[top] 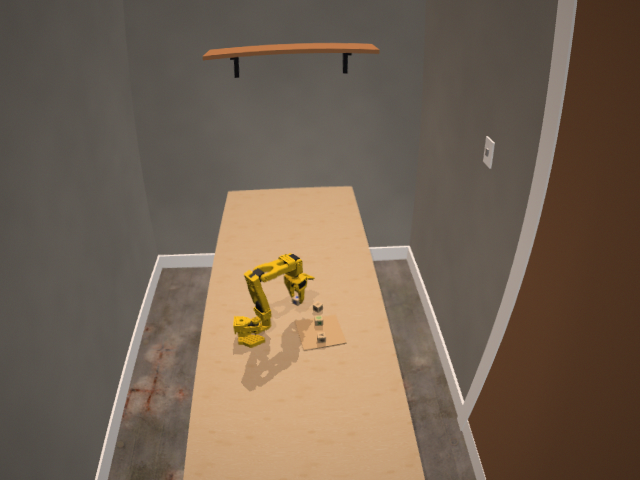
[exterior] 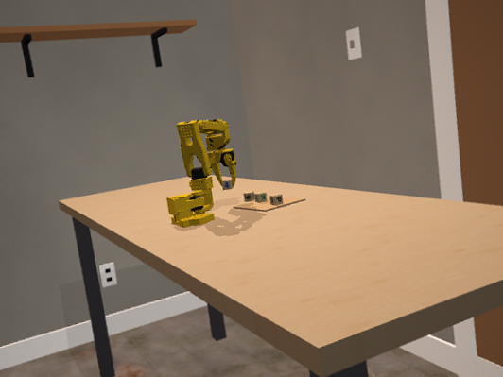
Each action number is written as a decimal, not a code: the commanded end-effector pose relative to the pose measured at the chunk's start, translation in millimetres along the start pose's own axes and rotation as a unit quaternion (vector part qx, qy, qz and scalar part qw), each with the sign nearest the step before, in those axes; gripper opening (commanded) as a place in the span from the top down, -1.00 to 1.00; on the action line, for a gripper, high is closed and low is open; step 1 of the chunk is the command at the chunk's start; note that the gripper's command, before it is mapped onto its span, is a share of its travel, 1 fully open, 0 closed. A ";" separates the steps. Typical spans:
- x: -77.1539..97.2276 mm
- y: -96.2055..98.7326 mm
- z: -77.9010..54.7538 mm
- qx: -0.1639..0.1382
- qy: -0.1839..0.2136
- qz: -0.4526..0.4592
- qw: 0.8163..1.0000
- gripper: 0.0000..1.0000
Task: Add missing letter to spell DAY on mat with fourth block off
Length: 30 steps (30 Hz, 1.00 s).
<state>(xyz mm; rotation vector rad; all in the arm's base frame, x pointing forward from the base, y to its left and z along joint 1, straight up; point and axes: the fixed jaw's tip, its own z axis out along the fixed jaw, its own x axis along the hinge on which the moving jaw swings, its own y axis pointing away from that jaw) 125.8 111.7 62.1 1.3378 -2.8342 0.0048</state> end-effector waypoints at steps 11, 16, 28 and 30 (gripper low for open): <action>-4.5 -9.9 -8.6 0.007 -0.027 -0.019 0.999 1.00; -3.2 -17.1 -8.5 0.008 -0.027 -0.036 0.999 1.00; 2.5 -38.2 -8.0 0.012 -0.025 -0.084 0.996 1.00; 4.4 -43.5 -7.9 0.013 -0.025 -0.096 0.995 1.00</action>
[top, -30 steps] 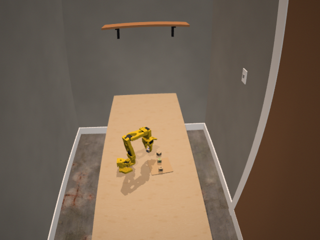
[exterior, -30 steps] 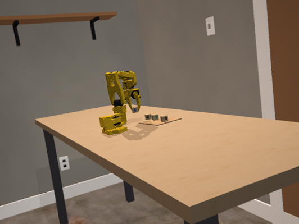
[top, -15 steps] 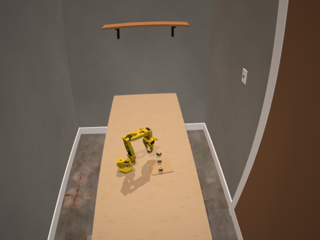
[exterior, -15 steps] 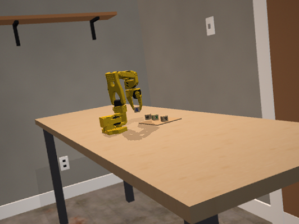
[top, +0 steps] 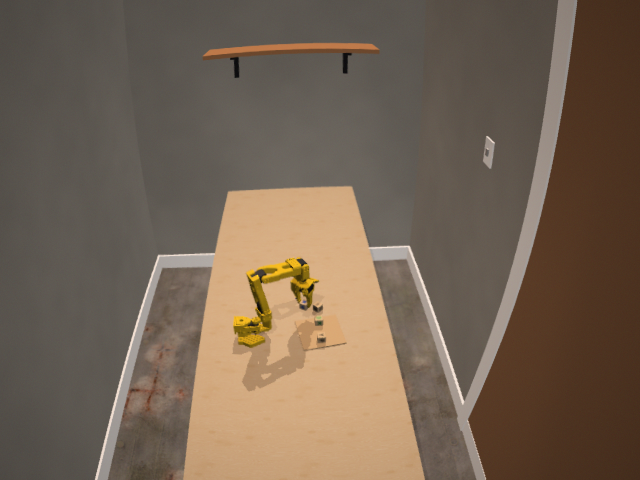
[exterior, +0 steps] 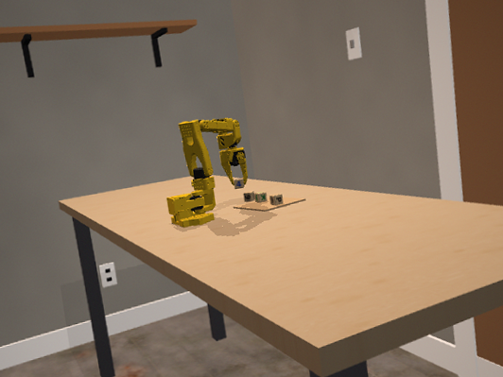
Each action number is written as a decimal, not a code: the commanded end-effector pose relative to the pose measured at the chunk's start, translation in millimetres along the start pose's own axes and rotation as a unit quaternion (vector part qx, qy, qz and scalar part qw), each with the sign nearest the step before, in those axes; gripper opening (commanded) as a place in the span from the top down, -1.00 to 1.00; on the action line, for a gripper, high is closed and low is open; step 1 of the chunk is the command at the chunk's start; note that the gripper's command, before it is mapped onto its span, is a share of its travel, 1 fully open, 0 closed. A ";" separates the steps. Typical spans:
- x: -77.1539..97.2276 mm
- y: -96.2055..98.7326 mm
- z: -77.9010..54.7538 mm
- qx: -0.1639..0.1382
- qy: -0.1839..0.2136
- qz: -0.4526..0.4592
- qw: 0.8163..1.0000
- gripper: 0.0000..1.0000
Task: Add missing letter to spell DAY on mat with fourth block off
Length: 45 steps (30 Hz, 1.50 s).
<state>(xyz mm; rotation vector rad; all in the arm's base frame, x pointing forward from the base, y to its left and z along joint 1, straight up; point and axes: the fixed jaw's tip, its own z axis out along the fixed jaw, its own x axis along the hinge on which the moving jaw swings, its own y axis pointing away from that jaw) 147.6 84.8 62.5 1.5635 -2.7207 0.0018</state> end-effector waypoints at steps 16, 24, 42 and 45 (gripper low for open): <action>28.1 -48.9 -6.3 0.020 -0.015 -0.119 0.993 1.00; 50.1 -68.7 -5.5 0.023 -0.011 -0.179 0.984 1.00; 110.0 -101.2 -3.4 0.025 0.001 -0.312 0.950 1.00; 122.9 -105.2 -2.9 0.024 0.003 -0.337 0.941 1.00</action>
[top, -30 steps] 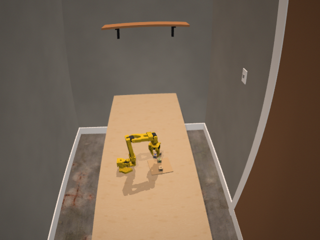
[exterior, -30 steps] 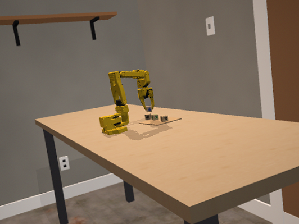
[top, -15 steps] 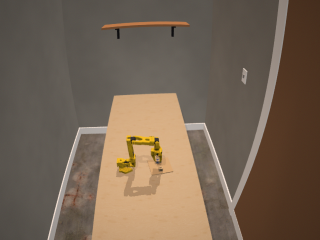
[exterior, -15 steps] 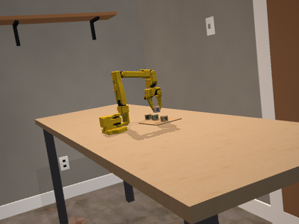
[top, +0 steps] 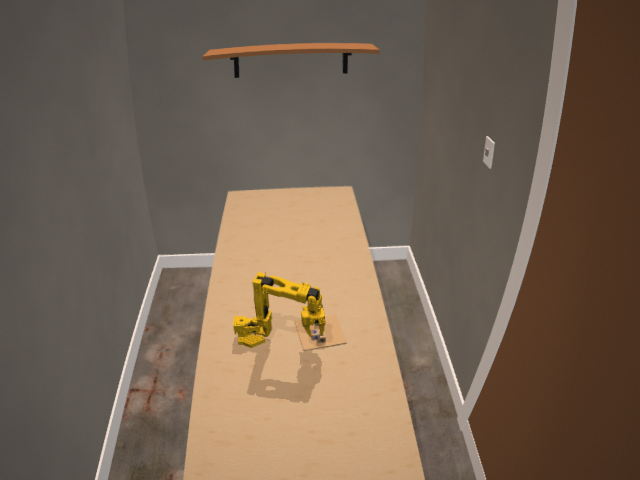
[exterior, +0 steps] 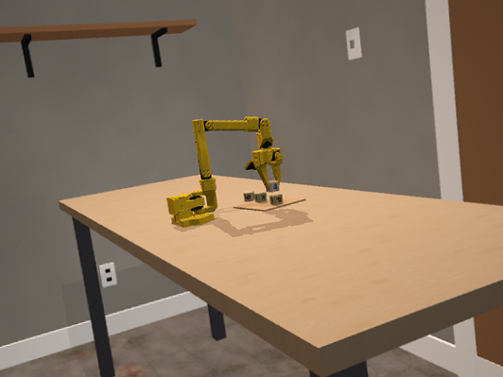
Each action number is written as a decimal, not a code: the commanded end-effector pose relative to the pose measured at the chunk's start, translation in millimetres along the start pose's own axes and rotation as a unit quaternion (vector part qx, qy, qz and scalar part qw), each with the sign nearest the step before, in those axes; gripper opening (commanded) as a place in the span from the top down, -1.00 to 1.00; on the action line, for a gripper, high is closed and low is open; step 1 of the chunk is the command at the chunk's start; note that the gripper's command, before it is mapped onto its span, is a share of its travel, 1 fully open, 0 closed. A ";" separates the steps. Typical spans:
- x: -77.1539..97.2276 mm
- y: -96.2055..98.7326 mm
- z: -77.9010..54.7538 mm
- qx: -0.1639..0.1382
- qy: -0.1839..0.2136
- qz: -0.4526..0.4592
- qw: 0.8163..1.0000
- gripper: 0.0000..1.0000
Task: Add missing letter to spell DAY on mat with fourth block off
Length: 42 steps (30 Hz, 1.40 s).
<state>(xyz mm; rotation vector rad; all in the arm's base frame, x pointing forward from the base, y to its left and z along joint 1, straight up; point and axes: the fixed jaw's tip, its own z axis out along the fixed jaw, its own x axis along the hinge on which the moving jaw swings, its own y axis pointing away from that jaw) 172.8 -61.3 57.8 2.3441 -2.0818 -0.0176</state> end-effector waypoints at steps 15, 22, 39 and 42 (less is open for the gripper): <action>60.4 23.7 -6.3 0.021 0.021 -0.125 0.992 1.00; 78.7 38.6 -5.4 0.018 0.024 -0.170 0.985 1.00; 101.6 63.3 -3.9 0.013 0.026 -0.233 0.972 1.00; 104.0 66.3 -3.8 0.012 0.026 -0.240 0.970 1.00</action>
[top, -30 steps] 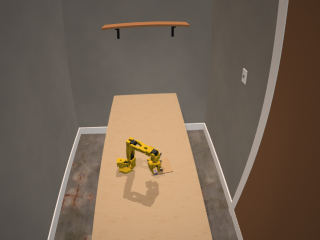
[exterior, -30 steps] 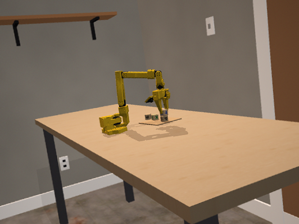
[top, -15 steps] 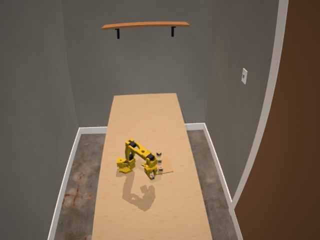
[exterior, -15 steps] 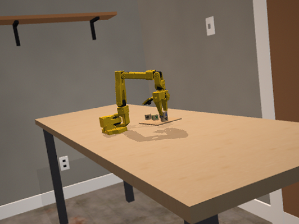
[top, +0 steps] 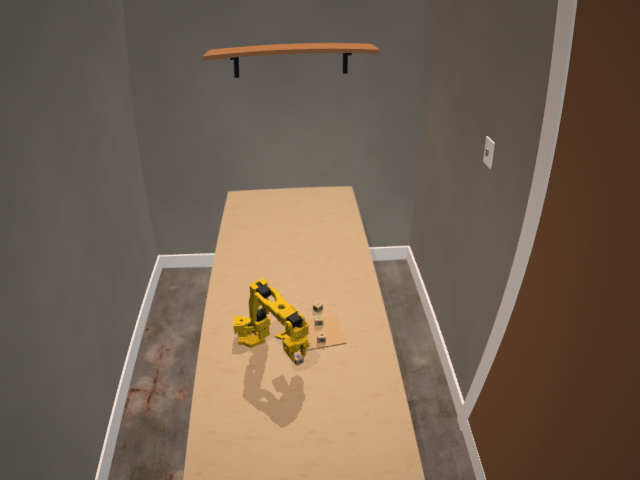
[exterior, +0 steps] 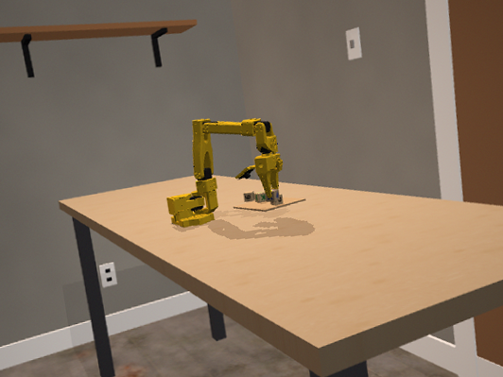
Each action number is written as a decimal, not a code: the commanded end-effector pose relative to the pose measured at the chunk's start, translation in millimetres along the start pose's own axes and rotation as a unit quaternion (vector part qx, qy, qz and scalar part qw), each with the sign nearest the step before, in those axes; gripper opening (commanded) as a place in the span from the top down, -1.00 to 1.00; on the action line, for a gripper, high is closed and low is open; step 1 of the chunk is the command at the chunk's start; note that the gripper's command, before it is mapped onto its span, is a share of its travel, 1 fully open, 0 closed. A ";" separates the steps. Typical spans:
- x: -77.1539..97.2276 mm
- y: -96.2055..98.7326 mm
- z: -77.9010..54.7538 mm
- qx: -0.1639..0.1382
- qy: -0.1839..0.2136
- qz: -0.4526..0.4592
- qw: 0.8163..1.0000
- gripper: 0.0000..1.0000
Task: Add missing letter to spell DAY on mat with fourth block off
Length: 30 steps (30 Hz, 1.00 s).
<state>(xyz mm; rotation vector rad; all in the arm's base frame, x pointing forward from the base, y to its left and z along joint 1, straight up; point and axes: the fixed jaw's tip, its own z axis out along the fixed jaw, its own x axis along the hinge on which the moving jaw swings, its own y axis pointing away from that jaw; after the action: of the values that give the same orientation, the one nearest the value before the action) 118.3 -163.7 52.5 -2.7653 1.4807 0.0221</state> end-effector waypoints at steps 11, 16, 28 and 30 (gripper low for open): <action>8.7 10.5 -9.3 0.001 0.031 -0.020 0.999 1.00; 8.9 11.6 -9.2 0.001 0.031 -0.022 0.999 1.00; 9.6 13.6 -11.2 0.001 0.036 -0.019 0.999 1.00; 9.6 13.6 -11.2 0.001 0.036 -0.019 0.999 1.00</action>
<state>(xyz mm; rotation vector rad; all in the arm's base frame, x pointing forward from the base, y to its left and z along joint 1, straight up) 109.1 -172.8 52.4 -2.7944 1.4265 0.0162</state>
